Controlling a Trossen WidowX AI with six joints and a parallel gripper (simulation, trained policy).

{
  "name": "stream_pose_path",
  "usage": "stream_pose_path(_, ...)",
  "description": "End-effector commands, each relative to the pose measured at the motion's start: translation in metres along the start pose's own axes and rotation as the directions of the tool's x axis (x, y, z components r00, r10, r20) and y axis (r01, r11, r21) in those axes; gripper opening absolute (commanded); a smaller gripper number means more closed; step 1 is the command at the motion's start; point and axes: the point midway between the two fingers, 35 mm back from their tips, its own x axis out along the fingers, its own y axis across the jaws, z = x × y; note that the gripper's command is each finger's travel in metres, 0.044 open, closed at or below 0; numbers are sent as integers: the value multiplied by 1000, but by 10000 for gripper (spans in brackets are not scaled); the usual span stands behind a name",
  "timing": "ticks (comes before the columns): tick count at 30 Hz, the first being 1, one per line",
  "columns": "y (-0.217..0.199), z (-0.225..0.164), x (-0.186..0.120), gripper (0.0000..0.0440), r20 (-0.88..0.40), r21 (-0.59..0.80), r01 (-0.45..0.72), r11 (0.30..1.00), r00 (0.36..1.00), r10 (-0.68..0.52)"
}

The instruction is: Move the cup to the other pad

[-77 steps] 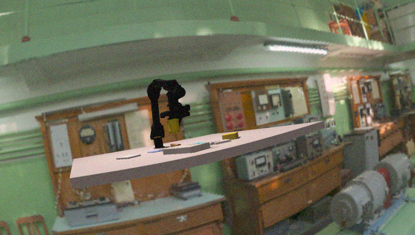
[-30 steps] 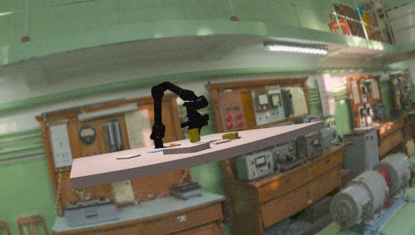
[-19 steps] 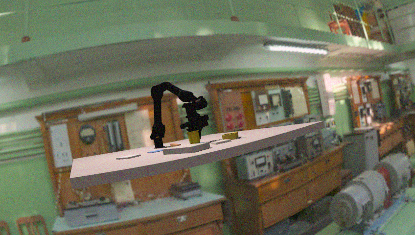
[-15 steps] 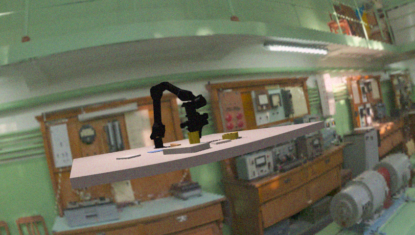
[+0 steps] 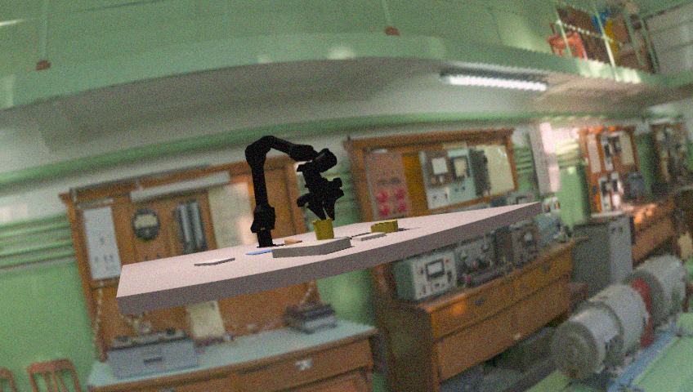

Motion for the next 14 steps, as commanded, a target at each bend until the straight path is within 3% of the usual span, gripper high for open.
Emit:
stream_pose_path(1,1,-2,-11,206,17,22,-15,1000,1000,14)
stream_pose_path(9,-1,3,-37,255,83,45,-25,999,996,22)
stream_pose_path(14,-5,9,-52,361,122,64,-27,998,992,19)
